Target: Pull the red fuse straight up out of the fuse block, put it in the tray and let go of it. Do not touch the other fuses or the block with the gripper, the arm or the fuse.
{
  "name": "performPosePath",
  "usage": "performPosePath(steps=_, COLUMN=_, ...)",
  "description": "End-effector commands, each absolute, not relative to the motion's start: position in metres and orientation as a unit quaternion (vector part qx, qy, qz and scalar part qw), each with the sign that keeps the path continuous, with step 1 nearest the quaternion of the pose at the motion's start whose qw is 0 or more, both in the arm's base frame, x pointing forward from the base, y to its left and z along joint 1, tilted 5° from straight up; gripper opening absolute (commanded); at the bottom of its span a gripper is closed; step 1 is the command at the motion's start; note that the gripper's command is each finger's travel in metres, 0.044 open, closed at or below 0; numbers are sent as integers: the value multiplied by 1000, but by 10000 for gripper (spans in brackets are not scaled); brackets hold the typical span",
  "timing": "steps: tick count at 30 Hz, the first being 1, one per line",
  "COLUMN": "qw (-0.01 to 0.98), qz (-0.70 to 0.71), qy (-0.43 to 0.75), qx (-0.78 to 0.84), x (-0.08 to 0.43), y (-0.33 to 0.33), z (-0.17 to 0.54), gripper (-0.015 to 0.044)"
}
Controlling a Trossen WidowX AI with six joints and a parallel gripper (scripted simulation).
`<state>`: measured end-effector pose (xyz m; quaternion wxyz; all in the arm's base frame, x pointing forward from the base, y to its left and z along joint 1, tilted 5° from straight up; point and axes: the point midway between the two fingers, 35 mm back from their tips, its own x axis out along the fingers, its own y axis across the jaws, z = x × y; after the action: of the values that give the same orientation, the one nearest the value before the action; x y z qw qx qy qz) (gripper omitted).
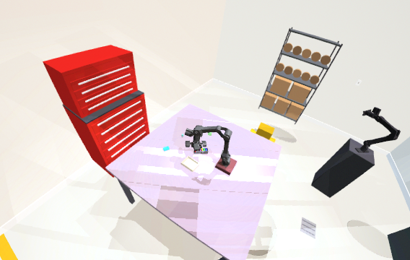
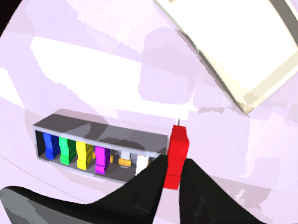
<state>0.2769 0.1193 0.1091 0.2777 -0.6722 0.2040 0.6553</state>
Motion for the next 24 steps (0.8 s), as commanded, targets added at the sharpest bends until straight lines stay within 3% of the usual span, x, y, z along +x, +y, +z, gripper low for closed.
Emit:
performPosePath(steps=1, qw=279, qz=655, qy=206, qx=-672, x=271, y=140, z=111, gripper=0)
performPosePath(steps=17, qw=282, qz=657, qy=203, qx=-669, x=233, y=214, z=116, gripper=0)
performPosePath(steps=24, qw=282, qz=657, qy=203, qx=-669, x=232, y=218, z=114, gripper=0)
